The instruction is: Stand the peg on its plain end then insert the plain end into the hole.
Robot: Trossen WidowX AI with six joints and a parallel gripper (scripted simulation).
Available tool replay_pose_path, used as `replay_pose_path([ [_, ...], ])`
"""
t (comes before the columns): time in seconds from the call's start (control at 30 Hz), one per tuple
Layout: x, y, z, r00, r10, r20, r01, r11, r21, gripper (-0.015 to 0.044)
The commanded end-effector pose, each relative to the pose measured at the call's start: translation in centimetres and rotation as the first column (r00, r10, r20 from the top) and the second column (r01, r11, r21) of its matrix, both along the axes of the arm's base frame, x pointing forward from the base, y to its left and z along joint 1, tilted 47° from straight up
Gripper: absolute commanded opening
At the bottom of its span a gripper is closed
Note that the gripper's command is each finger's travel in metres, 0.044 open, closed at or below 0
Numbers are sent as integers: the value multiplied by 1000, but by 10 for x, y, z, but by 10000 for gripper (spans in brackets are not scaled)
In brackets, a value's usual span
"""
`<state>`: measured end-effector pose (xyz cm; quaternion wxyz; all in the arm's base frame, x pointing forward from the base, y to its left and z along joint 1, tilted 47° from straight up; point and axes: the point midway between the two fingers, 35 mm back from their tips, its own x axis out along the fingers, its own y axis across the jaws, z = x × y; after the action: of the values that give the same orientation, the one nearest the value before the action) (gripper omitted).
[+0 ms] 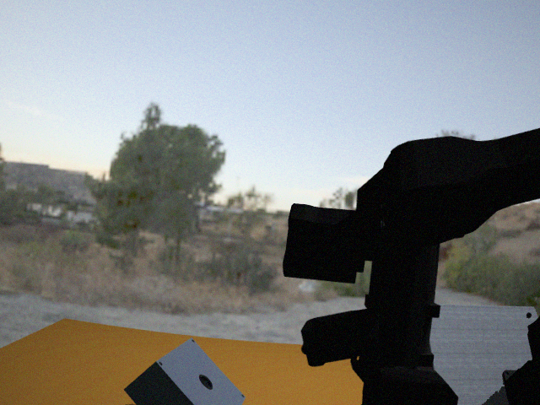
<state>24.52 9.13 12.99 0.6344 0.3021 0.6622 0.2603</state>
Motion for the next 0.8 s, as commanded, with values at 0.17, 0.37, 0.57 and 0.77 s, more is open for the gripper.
replay_pose_path([
  [0.17,3,8,-6,1000,-7,-20,7,1000,0,440],
  [0.37,4,15,-13,1000,-7,-20,7,1000,-2,440],
  [0.57,4,22,-20,1000,-7,-20,7,1000,-3,440],
  [0.77,4,29,-27,1000,-8,-19,7,1000,-3,440],
])
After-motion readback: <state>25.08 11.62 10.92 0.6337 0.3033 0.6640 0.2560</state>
